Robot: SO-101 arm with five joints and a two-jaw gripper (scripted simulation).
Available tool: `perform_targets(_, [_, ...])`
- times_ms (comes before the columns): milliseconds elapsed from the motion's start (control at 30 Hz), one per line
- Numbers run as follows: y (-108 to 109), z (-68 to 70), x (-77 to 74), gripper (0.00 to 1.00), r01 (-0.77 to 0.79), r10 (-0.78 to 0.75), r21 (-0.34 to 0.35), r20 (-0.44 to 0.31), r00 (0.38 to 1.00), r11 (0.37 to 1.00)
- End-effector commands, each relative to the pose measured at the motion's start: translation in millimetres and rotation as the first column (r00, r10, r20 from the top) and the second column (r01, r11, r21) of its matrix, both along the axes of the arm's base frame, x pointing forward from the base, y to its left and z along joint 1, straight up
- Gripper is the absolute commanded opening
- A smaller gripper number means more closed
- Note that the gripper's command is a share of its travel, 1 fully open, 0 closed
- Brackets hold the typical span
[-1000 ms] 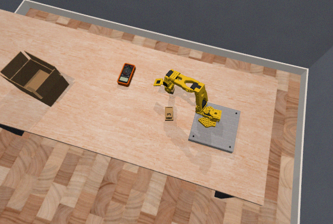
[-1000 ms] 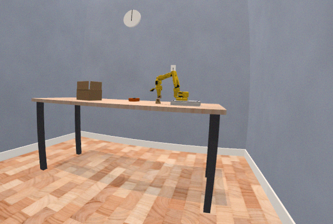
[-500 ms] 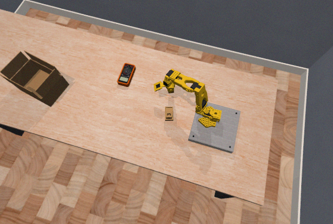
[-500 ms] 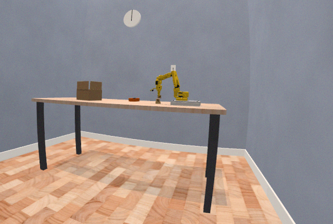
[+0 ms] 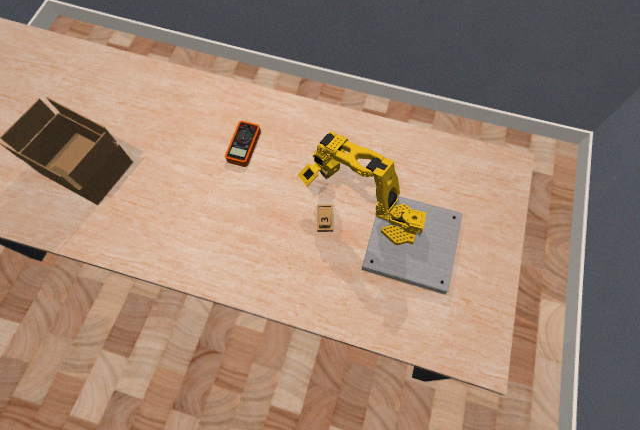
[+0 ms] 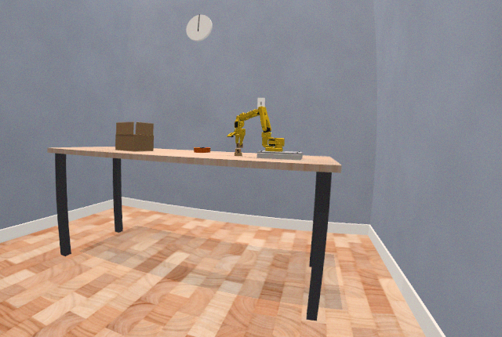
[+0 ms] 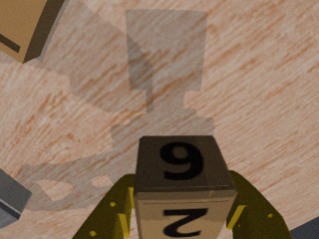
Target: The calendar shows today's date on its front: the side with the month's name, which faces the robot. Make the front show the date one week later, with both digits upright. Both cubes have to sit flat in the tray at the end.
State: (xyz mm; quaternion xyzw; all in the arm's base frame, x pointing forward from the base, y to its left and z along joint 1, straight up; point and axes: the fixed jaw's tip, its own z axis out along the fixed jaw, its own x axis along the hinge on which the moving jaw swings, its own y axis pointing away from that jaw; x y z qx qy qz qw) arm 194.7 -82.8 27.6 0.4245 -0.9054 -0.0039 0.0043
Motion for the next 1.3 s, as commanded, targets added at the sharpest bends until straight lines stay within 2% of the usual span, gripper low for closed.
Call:
perform_targets(0, [-3.2,0.1,-0.7,0.00,-0.162,0.162,-0.004,0.012,0.987,0.987])
perform_targets(167, [-5.7,-0.6,-1.8,0.00,-0.370,0.370,-0.004,0.012,0.929,0.929])
perform_targets(333, [-8.3,-1.2,-2.6,0.00,-0.559,0.559,-0.004,0.012,0.829,0.829])
perform_targets(400, [-8.3,-1.2,-2.6,0.00,-0.559,0.559,-0.004,0.012,0.829,0.829])
perform_targets(567, [-10.9,-1.9,-3.0,0.00,-0.717,0.717,-0.004,0.012,0.697,0.697])
perform_targets(833, [-14.5,-2.9,-3.0,0.00,-0.894,0.894,-0.005,0.011,0.449,0.449])
perform_targets(900, [-15.3,-3.1,-2.9,0.00,-0.923,0.923,-0.005,0.011,0.385,0.385])
perform_targets(967, [-15.3,-3.1,-2.9,0.00,-0.923,0.923,-0.005,0.011,0.385,0.385])
perform_targets(1267, [-18.2,-4.0,-2.3,0.00,-0.993,0.993,-0.005,0.011,0.121,0.121])
